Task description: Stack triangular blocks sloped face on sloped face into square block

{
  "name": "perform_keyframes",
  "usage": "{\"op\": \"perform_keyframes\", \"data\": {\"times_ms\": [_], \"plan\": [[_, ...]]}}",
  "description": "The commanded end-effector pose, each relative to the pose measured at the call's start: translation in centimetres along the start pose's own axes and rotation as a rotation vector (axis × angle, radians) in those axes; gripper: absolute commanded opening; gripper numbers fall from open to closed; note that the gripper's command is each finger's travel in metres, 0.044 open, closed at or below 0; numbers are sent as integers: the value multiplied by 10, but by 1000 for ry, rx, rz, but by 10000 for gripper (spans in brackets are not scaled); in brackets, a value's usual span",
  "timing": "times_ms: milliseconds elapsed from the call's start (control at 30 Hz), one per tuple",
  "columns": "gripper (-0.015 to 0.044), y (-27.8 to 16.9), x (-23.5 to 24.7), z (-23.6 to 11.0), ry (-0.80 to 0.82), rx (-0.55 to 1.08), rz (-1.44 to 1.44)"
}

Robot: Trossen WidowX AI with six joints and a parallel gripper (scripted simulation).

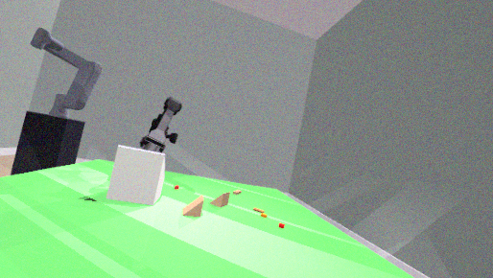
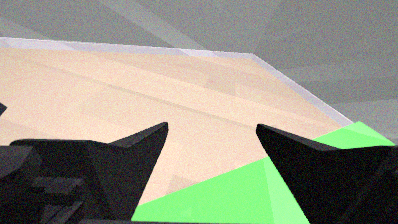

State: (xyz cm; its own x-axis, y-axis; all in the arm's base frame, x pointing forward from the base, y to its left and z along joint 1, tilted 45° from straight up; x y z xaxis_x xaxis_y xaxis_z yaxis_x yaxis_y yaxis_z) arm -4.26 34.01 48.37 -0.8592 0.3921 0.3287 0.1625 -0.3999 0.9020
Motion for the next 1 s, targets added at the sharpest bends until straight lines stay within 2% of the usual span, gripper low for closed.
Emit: {"op": "perform_keyframes", "data": {"times_ms": [0, 267, 500, 767, 967], "plan": [[440, -13, -26, 27, -39, 42, -187], [440, -47, -110, 81, -128, 227, -593], [440, -69, -204, 108, -182, 459, -865], [440, -83, -322, 106, -194, 768, -1053], [440, -91, -397, 89, -121, 986, -1136]]}}
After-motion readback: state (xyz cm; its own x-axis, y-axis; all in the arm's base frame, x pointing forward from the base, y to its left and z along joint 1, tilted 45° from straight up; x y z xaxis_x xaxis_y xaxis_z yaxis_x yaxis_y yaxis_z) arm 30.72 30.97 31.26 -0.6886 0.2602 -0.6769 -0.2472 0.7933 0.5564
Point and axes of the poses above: the point midway between the two fingers, 35 mm back from their tips, its own z axis out along the fingers, its own x axis across the jaws, y = z × x, the point moved 8 cm from there along -z, back along the fingers, and after that the axes turned 12 degrees about z, right-handed, at the moved point
